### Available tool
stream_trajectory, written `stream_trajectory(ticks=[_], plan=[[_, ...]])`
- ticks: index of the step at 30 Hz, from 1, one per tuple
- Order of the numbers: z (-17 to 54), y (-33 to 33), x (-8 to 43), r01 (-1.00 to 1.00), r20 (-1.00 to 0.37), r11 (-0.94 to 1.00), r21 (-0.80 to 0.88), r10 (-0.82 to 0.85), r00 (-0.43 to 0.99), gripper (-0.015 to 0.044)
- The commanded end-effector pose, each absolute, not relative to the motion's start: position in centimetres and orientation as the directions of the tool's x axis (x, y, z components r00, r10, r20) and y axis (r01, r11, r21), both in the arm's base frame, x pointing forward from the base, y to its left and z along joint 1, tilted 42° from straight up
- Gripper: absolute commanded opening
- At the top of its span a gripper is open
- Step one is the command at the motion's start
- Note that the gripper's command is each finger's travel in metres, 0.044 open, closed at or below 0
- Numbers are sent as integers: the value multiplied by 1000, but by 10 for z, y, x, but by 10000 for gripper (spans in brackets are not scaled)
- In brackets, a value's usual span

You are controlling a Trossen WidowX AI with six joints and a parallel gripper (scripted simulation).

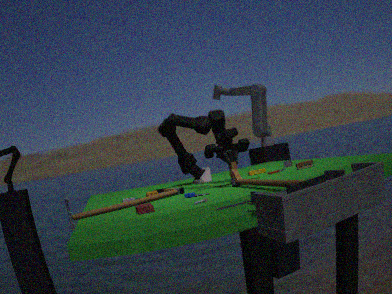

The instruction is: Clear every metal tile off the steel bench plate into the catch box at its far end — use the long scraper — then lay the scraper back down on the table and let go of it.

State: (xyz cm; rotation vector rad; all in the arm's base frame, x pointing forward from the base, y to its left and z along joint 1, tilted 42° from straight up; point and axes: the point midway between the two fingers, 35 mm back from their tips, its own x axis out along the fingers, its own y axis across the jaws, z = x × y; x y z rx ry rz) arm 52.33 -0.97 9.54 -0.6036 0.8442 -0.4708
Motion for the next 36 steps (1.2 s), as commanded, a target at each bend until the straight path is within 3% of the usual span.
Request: stream_trajectory(ticks=[1,36], plan=[[101,-8,533,150,-539,740,-656,-598,593,0],[97,-11,541,148,-541,738,-658,-601,588,0]])
